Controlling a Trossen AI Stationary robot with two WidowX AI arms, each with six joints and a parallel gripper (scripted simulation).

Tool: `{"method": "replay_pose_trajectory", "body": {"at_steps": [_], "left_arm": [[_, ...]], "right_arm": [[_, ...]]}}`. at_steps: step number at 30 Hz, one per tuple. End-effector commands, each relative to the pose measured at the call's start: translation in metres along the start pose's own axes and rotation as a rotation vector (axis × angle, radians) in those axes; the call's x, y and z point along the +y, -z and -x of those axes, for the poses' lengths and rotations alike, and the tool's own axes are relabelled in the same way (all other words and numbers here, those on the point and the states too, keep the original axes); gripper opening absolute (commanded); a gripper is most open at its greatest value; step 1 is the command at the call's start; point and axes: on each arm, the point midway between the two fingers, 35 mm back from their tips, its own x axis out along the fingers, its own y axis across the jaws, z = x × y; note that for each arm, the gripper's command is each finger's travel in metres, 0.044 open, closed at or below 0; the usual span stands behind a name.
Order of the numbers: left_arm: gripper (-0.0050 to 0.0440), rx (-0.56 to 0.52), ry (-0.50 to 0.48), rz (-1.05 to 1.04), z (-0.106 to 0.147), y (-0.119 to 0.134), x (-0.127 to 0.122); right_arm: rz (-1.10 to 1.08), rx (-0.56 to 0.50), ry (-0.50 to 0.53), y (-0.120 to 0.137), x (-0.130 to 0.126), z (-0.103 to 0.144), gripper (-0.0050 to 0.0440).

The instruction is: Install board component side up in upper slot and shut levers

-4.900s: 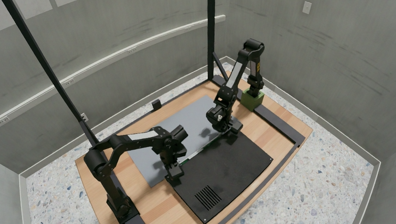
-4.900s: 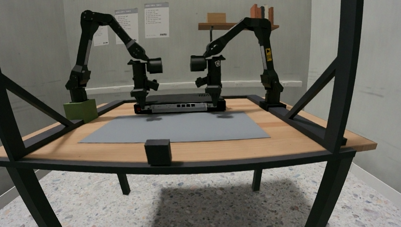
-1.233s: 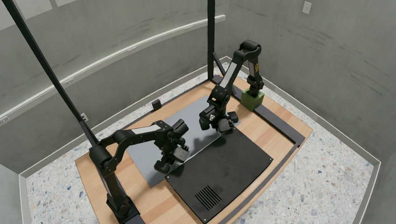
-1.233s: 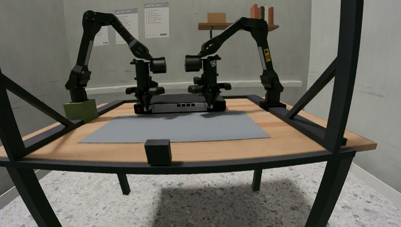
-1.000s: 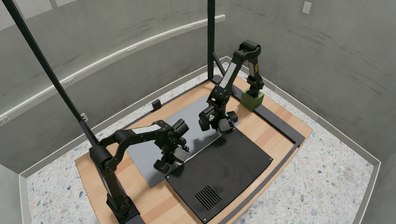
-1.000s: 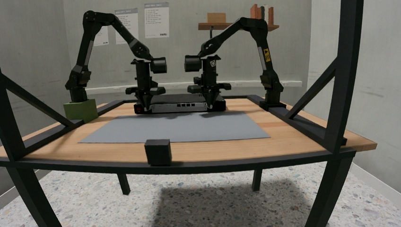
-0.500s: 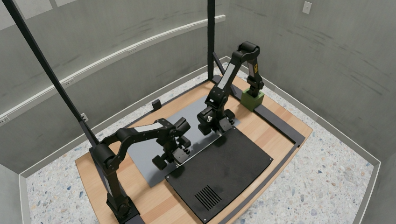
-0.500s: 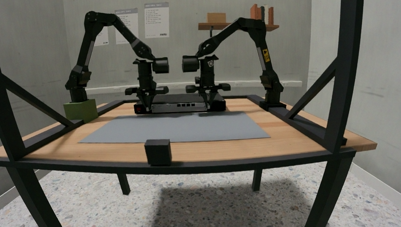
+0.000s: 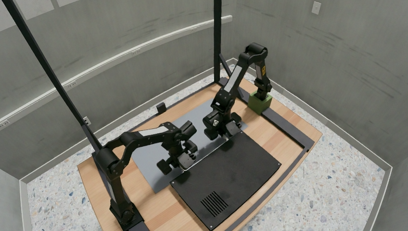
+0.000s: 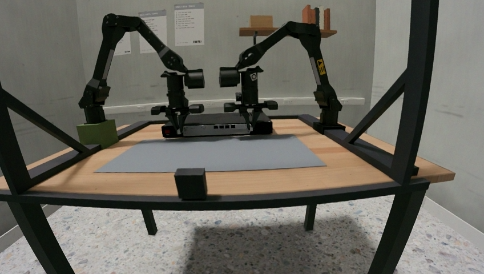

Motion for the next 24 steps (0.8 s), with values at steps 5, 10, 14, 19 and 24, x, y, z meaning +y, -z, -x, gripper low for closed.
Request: {"method": "replay_pose_trajectory", "body": {"at_steps": [5, 10, 14, 19, 24], "left_arm": [[0.0009, 0.002, 0.029, 0.106, 0.0086, -0.0049, -0.0097], [0.0009, 0.001, 0.025, 0.106, 0.008, -0.0049, -0.0082], [0.0009, 0.001, 0.024, 0.105, 0.0077, -0.0047, -0.0077], [0.0033, 0.0, 0.028, 0.098, 0.0087, -0.0036, -0.0075], [0.0153, 0.0, 0.028, 0.098, 0.0087, -0.0036, -0.0075]], "right_arm": [[-0.103, 0.016, -0.032, -0.0018, 0.0108, 0.009, 0.0008], [-0.102, 0.014, -0.037, -0.0017, 0.0111, 0.0104, 0.0008], [-0.102, 0.014, -0.037, -0.0016, 0.0109, 0.0105, 0.0008], [-0.095, 0.012, -0.037, -0.0014, 0.0086, 0.0109, 0.0032], [-0.095, 0.012, -0.037, -0.0014, 0.0086, 0.0109, 0.0152]]}}
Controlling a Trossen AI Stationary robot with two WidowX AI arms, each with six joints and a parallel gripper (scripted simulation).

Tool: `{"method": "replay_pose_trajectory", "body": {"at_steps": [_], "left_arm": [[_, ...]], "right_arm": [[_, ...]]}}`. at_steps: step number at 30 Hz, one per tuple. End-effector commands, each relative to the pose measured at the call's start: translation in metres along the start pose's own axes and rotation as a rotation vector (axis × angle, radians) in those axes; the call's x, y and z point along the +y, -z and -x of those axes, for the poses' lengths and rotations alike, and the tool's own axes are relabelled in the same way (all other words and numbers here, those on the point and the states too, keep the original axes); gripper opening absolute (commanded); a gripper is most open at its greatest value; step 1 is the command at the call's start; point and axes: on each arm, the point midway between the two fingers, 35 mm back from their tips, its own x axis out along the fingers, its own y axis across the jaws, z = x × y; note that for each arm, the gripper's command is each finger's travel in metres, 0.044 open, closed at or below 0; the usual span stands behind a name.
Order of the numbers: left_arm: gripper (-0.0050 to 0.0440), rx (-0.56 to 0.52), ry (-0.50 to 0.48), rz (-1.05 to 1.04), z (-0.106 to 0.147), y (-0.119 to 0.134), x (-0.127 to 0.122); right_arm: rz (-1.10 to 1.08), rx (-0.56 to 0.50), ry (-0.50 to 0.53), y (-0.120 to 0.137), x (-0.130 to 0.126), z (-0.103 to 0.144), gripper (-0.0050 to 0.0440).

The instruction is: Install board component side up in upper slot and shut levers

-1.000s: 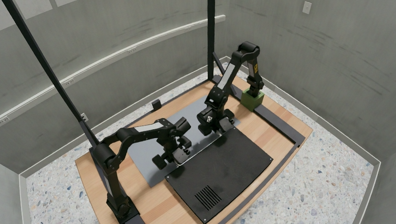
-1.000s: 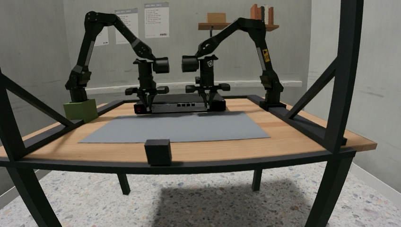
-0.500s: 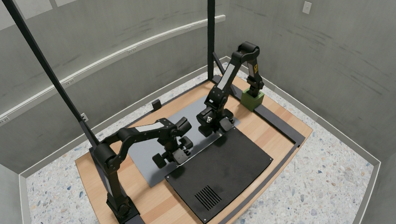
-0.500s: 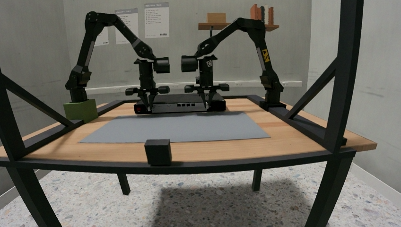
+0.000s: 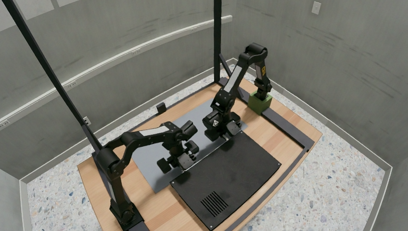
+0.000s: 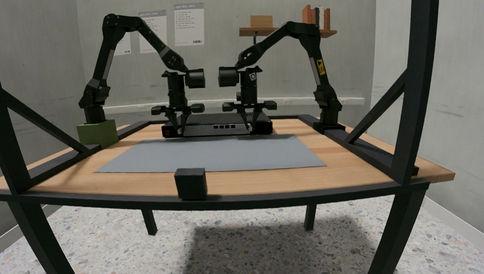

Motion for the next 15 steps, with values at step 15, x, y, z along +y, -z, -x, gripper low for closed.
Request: {"method": "replay_pose_trajectory", "body": {"at_steps": [15], "left_arm": [[0.0225, -0.005, 0.048, 0.013, 0.075, -0.002, -0.008]], "right_arm": [[0.001, 0.012, -0.05, -0.001, 0.003, 0.075, 0.0198]]}}
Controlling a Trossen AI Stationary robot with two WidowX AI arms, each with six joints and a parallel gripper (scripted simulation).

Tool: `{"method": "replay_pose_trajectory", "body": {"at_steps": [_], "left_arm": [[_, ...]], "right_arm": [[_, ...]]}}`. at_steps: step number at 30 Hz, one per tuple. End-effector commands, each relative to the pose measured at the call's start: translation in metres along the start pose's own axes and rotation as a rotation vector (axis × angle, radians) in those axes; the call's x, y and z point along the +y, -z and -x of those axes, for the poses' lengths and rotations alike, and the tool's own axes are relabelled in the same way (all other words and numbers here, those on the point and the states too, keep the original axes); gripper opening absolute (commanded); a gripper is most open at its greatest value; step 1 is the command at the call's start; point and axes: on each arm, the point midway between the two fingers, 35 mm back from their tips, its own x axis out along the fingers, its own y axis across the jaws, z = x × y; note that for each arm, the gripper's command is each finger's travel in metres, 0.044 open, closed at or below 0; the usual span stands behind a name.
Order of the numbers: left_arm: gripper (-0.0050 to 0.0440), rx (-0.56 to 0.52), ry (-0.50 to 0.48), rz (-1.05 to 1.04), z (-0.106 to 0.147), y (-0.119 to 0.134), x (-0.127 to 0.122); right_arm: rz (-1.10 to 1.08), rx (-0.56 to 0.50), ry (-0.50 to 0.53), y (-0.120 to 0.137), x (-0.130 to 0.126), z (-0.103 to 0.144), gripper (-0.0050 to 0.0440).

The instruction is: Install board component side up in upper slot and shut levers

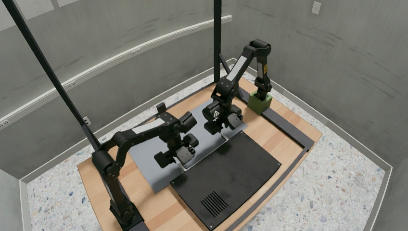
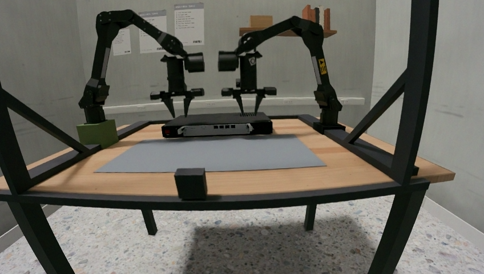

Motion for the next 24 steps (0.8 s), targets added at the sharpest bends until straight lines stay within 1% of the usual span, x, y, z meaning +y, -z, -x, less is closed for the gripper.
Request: {"method": "replay_pose_trajectory", "body": {"at_steps": [1, 3, 5, 6, 11, 16, 20, 22, 24], "left_arm": [[0.0249, -0.007, 0.019, -0.008, 0.017, 0.0, -0.001], [0.0297, -0.014, 0.026, -0.04, 0.017, 0.001, -0.001], [0.0297, -0.014, 0.026, -0.04, 0.017, 0.001, -0.001], [0.0321, -0.02, 0.021, -0.072, 0.015, 0.001, 0.003], [0.044, -0.064, 0.061, -0.287, 0.019, 0.002, 0.008], [0.044, -0.105, 0.097, -0.492, 0.022, 0.002, 0.012], [0.044, -0.138, 0.125, -0.651, 0.025, 0.002, 0.016], [0.044, -0.138, 0.125, -0.651, 0.025, 0.002, 0.016], [0.044, -0.15, 0.14, -0.727, 0.026, 0.001, 0.018]], "right_arm": [[0.017, 0.011, -0.045, -0.001, 0.003, 0.024, 0.0198], [0.055, 0.017, -0.07, -0.002, 0.004, 0.028, 0.0198], [0.055, 0.017, -0.07, -0.002, 0.004, 0.028, 0.0198], [0.088, 0.019, -0.083, -0.003, 0.002, 0.028, 0.0198], [0.294, 0.018, -0.224, -0.007, 0.005, 0.048, 0.0198], [0.488, -0.015, -0.359, -0.012, 0.007, 0.068, 0.0198], [0.641, -0.063, -0.465, -0.015, 0.006, 0.085, 0.0198], [0.641, -0.063, -0.465, -0.015, 0.006, 0.085, 0.0198], [0.715, -0.099, -0.516, -0.018, 0.006, 0.093, 0.0198]]}}
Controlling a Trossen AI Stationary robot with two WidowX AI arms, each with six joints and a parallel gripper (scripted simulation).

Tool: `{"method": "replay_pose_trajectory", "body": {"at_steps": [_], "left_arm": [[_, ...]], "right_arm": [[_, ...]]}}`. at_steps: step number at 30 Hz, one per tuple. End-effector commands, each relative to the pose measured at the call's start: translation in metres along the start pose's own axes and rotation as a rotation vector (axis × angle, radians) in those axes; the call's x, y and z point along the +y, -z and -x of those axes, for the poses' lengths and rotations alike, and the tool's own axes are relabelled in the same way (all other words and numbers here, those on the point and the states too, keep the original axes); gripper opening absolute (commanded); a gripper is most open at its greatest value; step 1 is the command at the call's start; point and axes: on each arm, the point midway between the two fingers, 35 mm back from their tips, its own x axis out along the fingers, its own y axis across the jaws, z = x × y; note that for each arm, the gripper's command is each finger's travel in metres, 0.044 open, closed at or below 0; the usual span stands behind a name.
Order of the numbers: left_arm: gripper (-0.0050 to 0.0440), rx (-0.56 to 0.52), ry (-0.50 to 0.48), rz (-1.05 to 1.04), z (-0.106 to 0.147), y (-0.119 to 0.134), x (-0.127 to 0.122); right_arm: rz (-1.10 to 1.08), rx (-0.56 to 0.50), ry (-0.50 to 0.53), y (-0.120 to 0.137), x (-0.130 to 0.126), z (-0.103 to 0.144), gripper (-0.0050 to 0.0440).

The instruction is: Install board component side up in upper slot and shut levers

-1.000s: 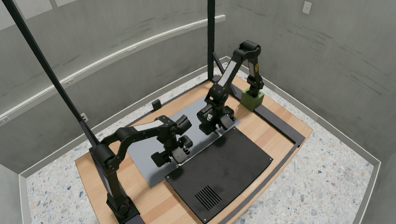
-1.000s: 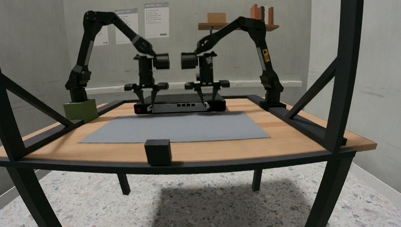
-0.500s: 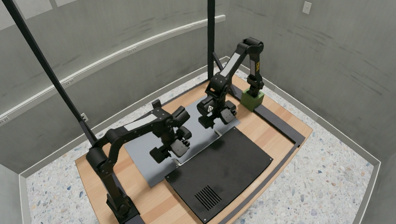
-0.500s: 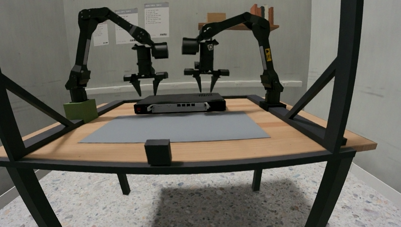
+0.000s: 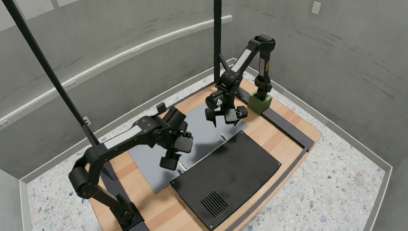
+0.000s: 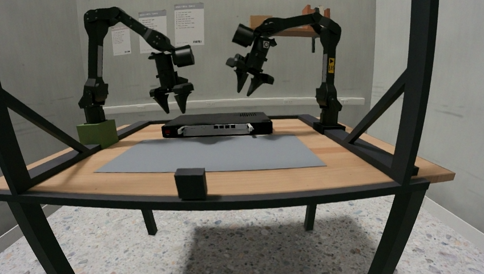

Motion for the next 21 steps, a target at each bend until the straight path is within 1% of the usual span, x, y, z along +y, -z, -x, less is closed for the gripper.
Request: {"method": "replay_pose_trajectory", "body": {"at_steps": [1, 7, 12, 13, 15, 21], "left_arm": [[0.044, -0.054, 0.062, -0.149, 0.012, -0.002, 0.001], [0.044, -0.1, 0.103, -0.376, 0.015, -0.001, 0.006], [0.044, -0.14, 0.133, -0.558, 0.018, 0.001, 0.01], [0.044, -0.148, 0.139, -0.594, 0.019, 0.001, 0.011], [0.044, -0.148, 0.139, -0.594, 0.019, 0.001, 0.011], [0.044, -0.186, 0.168, -0.772, 0.021, 0.002, 0.014]], "right_arm": [[0.155, -0.066, -0.127, -0.009, 0.004, 0.024, 0.0198], [0.394, -0.185, -0.239, -0.016, 0.006, 0.05, 0.0198], [0.586, -0.306, -0.309, -0.02, 0.007, 0.072, 0.0198], [0.624, -0.333, -0.32, -0.021, 0.007, 0.076, 0.0198], [0.624, -0.333, -0.32, -0.021, 0.007, 0.076, 0.0198], [0.851, -0.511, -0.368, -0.025, 0.004, 0.104, 0.0198]]}}
